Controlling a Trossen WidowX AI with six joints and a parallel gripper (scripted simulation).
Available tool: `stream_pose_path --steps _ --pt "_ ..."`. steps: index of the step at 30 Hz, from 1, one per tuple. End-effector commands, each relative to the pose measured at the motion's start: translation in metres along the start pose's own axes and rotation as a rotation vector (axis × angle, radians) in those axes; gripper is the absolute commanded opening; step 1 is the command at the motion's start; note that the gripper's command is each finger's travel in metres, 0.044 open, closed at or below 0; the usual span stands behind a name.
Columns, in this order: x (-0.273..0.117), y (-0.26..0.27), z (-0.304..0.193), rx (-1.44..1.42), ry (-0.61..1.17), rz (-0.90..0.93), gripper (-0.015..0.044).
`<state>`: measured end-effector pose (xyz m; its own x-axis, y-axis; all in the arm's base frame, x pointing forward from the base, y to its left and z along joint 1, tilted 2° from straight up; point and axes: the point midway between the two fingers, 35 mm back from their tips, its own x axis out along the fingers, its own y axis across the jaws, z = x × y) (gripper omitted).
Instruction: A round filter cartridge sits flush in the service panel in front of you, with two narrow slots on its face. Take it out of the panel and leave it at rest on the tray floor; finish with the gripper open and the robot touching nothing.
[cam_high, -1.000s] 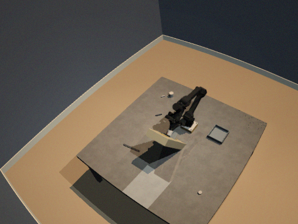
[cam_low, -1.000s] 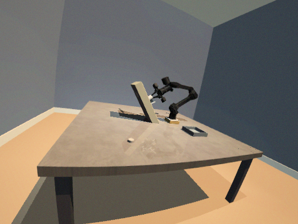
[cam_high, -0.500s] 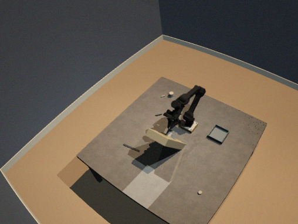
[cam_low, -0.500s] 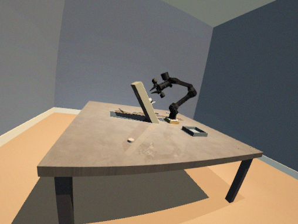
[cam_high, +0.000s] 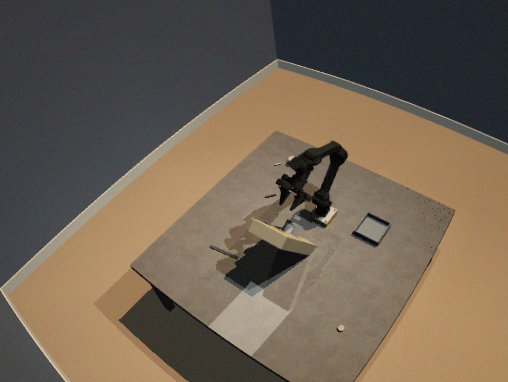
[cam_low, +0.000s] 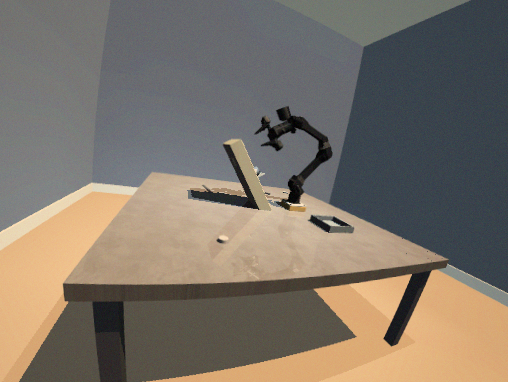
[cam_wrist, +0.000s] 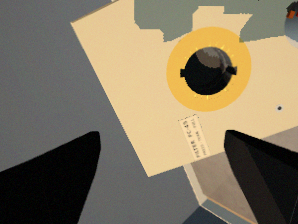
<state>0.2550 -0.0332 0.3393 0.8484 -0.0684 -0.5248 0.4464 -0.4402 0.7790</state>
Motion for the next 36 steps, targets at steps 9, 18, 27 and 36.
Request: stream_pose_path --steps 9,18,27,36 --pt "0.016 -0.037 0.018 -0.79 0.003 -0.195 0.0305" --pt "0.03 -0.084 0.04 -1.565 0.17 -0.388 0.0305" --pt "0.033 -0.102 0.048 -1.923 0.304 -0.44 0.0305" --pt "0.033 -0.102 0.048 -1.923 0.304 -0.44 0.0305"
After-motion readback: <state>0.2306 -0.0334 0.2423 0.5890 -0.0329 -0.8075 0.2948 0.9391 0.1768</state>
